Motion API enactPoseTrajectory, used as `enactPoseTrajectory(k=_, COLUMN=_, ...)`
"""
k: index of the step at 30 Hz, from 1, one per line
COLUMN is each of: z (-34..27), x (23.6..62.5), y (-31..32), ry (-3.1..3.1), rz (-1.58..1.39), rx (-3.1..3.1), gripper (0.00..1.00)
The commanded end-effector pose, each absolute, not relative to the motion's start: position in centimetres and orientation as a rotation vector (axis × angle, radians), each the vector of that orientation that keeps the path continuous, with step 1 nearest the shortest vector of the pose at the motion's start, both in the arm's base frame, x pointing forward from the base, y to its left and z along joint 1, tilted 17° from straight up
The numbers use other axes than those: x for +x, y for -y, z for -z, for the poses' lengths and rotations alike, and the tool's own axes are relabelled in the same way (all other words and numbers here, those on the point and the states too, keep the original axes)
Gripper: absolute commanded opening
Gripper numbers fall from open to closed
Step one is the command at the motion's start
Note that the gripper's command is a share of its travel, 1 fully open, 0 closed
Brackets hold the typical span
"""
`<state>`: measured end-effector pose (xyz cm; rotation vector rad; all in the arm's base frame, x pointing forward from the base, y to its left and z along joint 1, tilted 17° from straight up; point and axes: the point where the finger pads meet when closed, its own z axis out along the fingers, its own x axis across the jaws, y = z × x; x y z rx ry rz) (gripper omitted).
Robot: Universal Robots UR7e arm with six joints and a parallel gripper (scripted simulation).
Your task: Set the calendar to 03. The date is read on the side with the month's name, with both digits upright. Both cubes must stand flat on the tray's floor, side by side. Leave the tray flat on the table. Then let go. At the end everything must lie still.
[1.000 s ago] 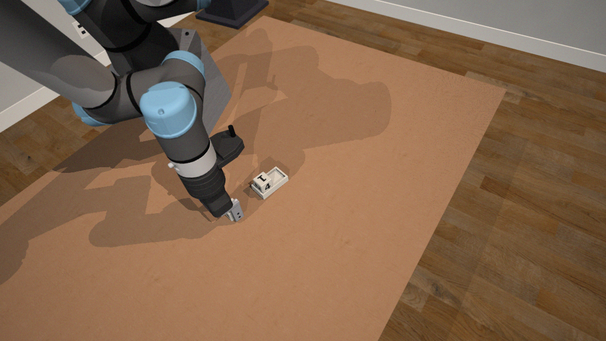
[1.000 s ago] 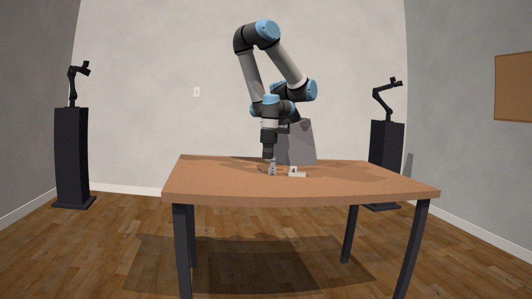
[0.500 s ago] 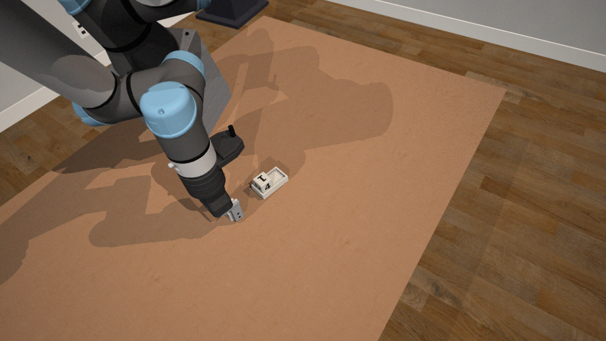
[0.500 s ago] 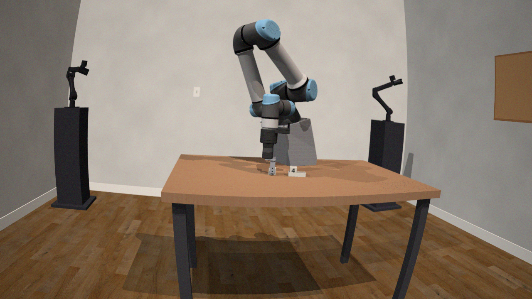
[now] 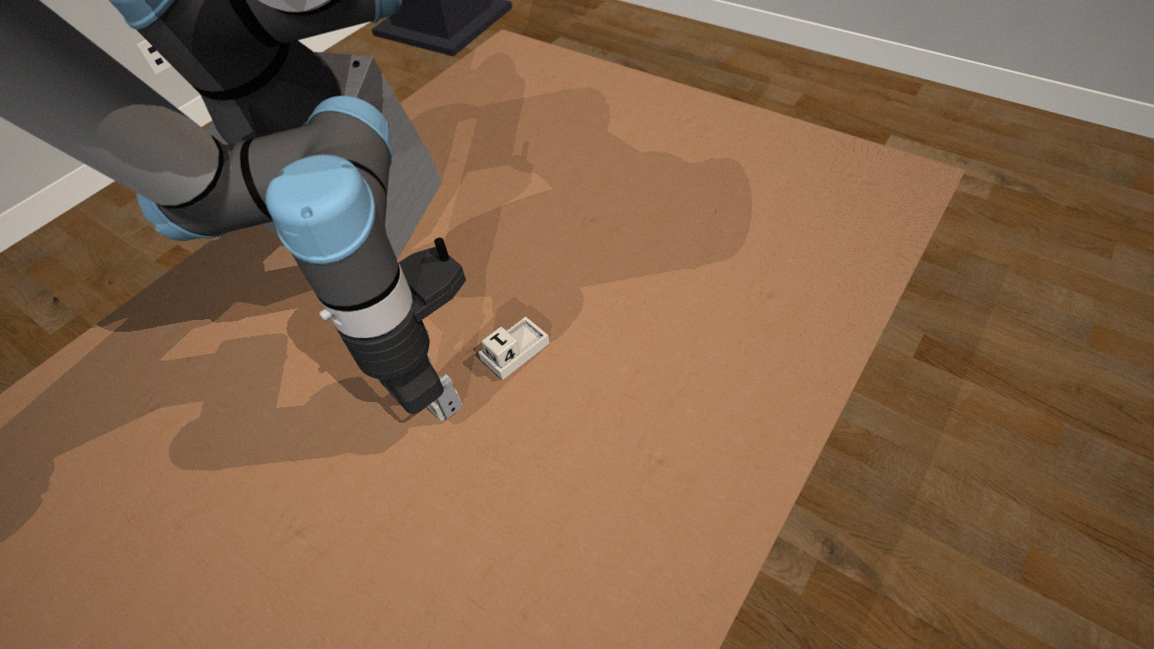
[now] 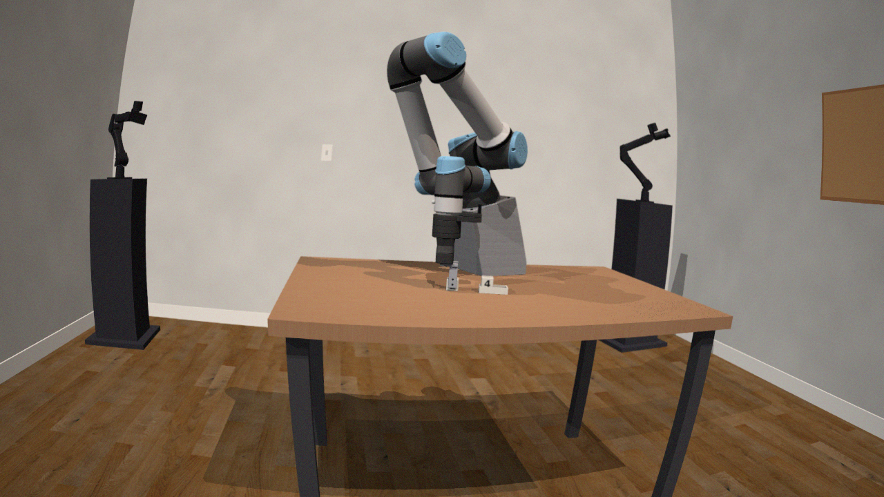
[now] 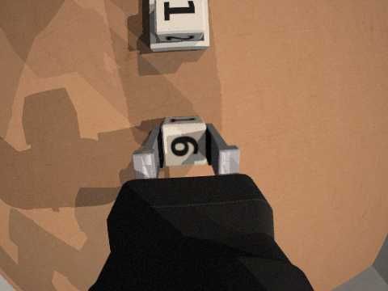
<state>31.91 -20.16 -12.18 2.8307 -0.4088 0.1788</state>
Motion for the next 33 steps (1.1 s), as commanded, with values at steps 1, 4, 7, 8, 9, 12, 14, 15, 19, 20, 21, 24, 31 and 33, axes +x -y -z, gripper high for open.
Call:
enactPoseTrajectory(k=1, z=12.12, x=31.99, y=20.25, ry=0.409, rz=-0.183, rx=2.829, gripper=0.60)
enactPoseTrajectory(k=4, z=12.12, x=31.99, y=20.25, ry=0.409, rz=-0.183, rx=2.829, gripper=0.60)
enactPoseTrajectory(k=7, z=12.12, x=31.99, y=20.25, ry=0.409, rz=-0.183, rx=2.829, gripper=0.60)
enactPoseTrajectory(k=8, z=12.12, x=31.99, y=20.25, ry=0.409, rz=-0.183, rx=2.829, gripper=0.60)
enactPoseTrajectory(k=9, z=12.12, x=31.99, y=20.25, ry=0.409, rz=-0.183, rx=2.829, gripper=0.60)
enactPoseTrajectory(k=12, z=12.12, x=31.99, y=20.25, ry=0.409, rz=-0.183, rx=2.829, gripper=0.60)
enactPoseTrajectory(k=14, z=12.12, x=31.99, y=20.25, ry=0.409, rz=-0.183, rx=2.829, gripper=0.60)
enactPoseTrajectory(k=15, z=12.12, x=31.99, y=20.25, ry=0.409, rz=-0.183, rx=2.829, gripper=0.60)
enactPoseTrajectory(k=19, z=12.12, x=31.99, y=20.25, ry=0.409, rz=-0.183, rx=2.829, gripper=0.60)
enactPoseTrajectory(k=20, z=12.12, x=31.99, y=20.25, ry=0.409, rz=-0.183, rx=2.829, gripper=0.60)
enactPoseTrajectory(k=21, z=12.12, x=31.99, y=20.25, ry=0.409, rz=-0.183, rx=2.829, gripper=0.60)
enactPoseTrajectory(k=24, z=12.12, x=31.99, y=20.25, ry=0.409, rz=-0.183, rx=2.829, gripper=0.60)
enactPoseTrajectory(k=31, z=12.12, x=31.99, y=20.25, ry=0.409, rz=-0.183, rx=2.829, gripper=0.60)
enactPoseTrajectory(k=33, z=12.08, x=31.99, y=20.24, ry=0.409, rz=-0.183, rx=2.829, gripper=0.60)
